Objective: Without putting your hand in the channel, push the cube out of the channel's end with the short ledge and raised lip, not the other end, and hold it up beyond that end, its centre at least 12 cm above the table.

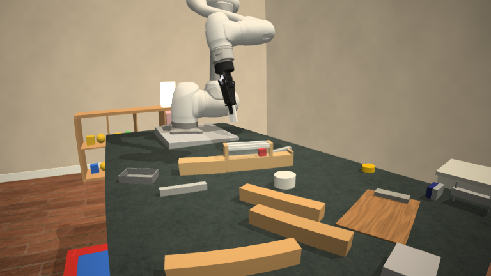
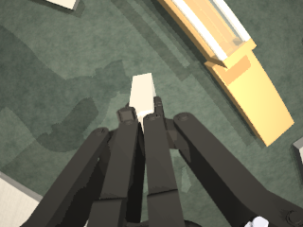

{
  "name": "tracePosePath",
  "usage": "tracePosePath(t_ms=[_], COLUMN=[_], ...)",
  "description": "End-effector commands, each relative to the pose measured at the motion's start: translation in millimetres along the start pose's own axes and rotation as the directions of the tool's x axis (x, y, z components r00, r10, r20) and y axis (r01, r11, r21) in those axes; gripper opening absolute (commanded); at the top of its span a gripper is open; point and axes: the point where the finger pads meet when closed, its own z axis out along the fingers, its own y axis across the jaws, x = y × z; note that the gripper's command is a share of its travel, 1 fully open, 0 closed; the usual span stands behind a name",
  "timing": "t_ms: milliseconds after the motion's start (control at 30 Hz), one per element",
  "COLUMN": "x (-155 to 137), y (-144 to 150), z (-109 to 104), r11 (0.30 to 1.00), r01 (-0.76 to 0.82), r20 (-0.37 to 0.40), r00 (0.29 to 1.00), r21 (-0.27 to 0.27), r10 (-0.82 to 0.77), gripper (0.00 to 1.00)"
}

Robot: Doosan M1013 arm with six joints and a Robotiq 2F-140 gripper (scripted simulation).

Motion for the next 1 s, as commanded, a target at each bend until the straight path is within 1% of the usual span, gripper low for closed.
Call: tracePosePath(t_ms=[0, 67, 100, 167, 200, 300, 367, 433, 533, 967], x=[48, 79, 81, 81, 96, 129, 142, 150, 154, 154], y=[-26, -51, -53, -53, -66, -100, -116, -126, -131, -131], z=[17, 27, 28, 28, 33, 45, 50, 53, 54, 54], r11=[0.963, 0.918, 0.889, 0.889, 0.826, 0.700, 0.637, 0.598, 0.579, 0.579], r01=[0.264, 0.387, 0.446, 0.446, 0.548, 0.693, 0.748, 0.777, 0.790, 0.790], r20=[0.044, 0.052, 0.057, 0.057, 0.061, 0.060, 0.057, 0.054, 0.053, 0.053], r00=[0.963, 0.918, 0.890, 0.890, 0.827, 0.702, 0.639, 0.601, 0.582, 0.582], r21=[0.062, 0.088, 0.104, 0.104, 0.132, 0.171, 0.188, 0.197, 0.201, 0.201], r10=[-0.266, -0.392, -0.453, -0.453, -0.559, -0.710, -0.767, -0.798, -0.812, -0.812], gripper=[0.00, 0.00, 0.00, 0.00, 0.00, 0.00, 0.00, 0.00, 0.00, 0.00])
